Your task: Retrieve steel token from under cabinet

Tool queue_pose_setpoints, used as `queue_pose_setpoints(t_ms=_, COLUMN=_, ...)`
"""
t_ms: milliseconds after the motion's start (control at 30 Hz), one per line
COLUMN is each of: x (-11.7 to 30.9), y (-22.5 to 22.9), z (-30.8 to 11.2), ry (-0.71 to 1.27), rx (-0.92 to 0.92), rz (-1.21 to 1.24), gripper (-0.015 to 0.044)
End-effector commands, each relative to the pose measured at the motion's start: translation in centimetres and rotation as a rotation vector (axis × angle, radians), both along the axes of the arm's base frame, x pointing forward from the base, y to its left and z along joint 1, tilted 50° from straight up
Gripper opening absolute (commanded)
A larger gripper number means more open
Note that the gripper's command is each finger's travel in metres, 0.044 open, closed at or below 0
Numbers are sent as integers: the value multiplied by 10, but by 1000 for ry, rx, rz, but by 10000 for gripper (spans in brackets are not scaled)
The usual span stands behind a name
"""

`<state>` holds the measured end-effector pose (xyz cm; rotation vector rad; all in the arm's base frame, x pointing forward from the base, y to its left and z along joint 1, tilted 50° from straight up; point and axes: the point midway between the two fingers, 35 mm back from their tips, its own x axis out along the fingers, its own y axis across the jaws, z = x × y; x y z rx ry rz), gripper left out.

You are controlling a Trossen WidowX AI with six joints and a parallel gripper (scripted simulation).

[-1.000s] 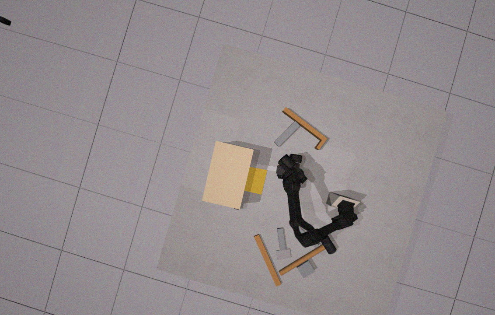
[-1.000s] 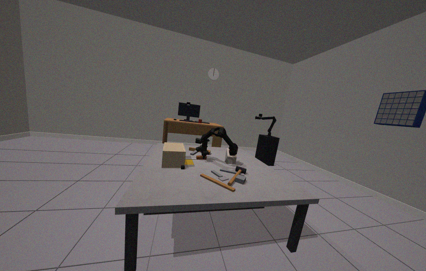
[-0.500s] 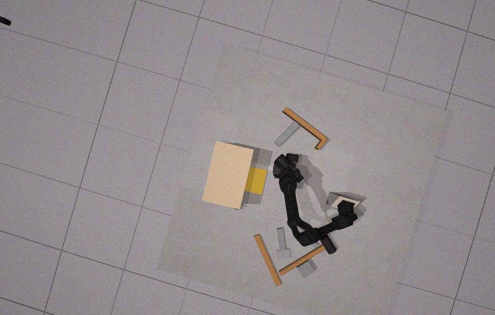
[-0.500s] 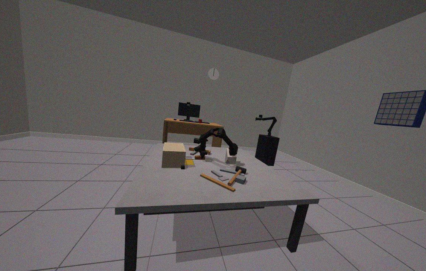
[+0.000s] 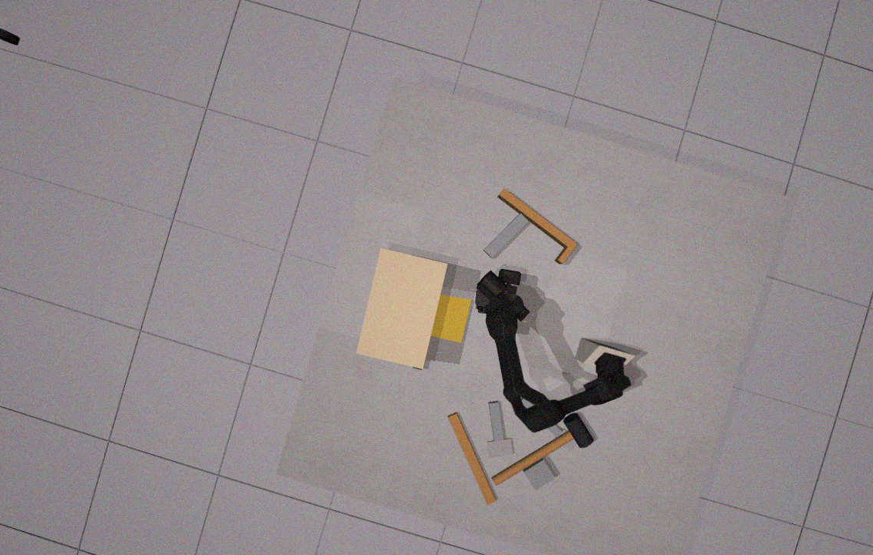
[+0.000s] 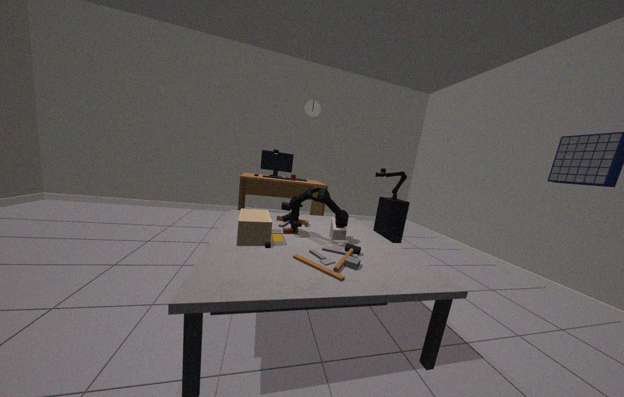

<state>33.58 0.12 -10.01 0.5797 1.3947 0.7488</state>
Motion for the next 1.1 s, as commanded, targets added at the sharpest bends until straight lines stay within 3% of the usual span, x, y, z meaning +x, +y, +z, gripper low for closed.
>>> queue_pose_setpoints(t_ms=0, x=7, y=-1, z=0, ry=-1, rx=-3, rz=-4, gripper=0)
queue_pose_setpoints(t_ms=1067, x=40, y=1, z=3, ry=-2, rx=-2, rz=-4, gripper=0)
